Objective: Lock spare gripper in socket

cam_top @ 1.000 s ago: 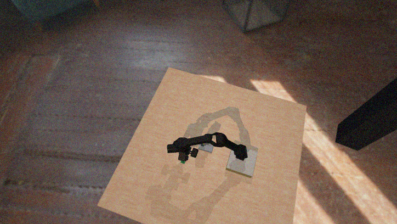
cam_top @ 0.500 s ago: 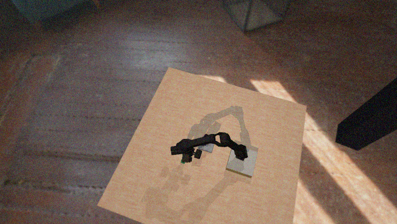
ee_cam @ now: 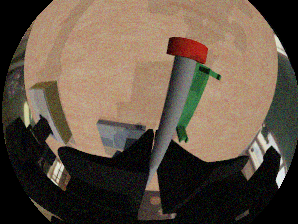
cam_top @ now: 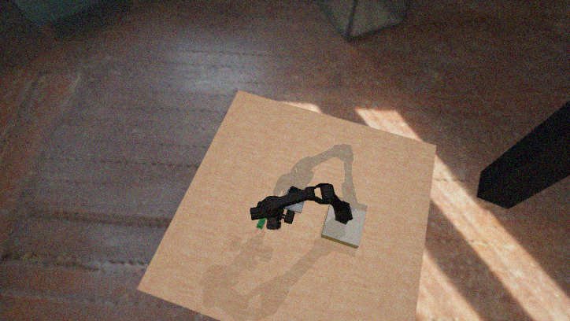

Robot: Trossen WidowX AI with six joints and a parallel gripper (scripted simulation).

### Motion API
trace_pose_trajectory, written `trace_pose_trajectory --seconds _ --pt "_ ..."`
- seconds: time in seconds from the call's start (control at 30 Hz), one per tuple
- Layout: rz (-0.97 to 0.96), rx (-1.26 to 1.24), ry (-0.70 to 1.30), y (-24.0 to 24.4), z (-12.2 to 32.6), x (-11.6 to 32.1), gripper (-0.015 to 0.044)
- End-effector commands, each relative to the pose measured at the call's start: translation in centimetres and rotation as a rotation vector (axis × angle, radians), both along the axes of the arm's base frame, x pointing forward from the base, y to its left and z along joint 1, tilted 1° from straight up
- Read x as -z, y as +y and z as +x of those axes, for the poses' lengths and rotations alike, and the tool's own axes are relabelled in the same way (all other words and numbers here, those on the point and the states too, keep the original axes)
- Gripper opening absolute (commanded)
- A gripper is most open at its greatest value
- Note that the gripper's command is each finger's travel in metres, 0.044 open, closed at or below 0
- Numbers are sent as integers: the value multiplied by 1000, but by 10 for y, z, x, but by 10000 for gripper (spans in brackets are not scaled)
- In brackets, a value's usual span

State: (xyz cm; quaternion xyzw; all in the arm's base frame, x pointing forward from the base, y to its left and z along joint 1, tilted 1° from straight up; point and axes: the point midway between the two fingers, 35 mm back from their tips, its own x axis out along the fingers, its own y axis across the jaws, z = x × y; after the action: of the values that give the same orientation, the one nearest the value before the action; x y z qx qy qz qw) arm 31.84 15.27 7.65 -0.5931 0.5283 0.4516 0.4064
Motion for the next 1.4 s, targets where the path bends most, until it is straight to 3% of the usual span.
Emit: trace_pose_trajectory --seconds 0.0,0.4,0.9,1.37 --pt "7 -1 -1 0 -10 -2 0" --pt "7 -18 2 -6 -42 -4 0" --pt "11 -26 7 -6 -42 46 0" --pt "12 -24 2 -15 -41 46 0"
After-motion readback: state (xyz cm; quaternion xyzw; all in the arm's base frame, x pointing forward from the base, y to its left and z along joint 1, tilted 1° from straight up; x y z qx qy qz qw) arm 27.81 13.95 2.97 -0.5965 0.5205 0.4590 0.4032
